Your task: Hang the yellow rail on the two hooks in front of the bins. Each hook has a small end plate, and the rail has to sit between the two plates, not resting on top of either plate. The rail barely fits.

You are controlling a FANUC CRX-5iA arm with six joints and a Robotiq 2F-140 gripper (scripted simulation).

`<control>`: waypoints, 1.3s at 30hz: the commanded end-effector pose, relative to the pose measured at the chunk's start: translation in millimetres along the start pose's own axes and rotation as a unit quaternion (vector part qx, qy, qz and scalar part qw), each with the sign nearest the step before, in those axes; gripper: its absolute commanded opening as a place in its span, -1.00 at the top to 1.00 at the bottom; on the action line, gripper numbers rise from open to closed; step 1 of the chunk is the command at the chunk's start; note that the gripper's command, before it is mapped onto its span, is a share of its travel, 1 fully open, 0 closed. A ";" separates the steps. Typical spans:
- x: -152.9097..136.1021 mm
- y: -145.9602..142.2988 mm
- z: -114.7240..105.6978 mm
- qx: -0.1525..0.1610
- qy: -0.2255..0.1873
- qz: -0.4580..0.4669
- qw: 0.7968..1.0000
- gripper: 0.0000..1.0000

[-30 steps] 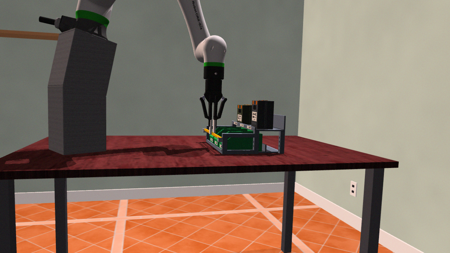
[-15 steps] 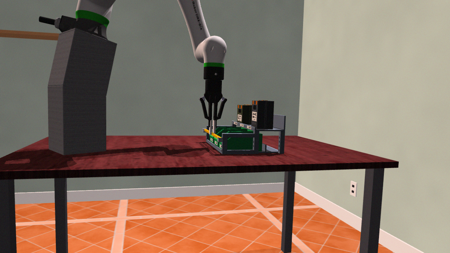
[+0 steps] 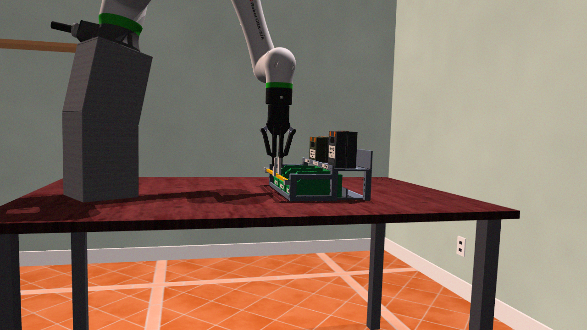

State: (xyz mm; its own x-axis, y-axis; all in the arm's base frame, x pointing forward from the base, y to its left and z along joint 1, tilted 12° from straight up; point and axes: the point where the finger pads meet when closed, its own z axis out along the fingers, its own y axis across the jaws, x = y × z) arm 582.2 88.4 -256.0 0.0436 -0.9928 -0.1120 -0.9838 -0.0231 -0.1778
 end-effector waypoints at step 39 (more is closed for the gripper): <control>0.0 -0.2 -0.1 0.000 0.000 0.000 1.000 0.41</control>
State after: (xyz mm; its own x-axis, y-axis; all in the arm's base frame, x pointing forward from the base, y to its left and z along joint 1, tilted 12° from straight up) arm 582.2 88.5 -256.1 0.0436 -0.9927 -0.1121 -0.9838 -0.0232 -0.1778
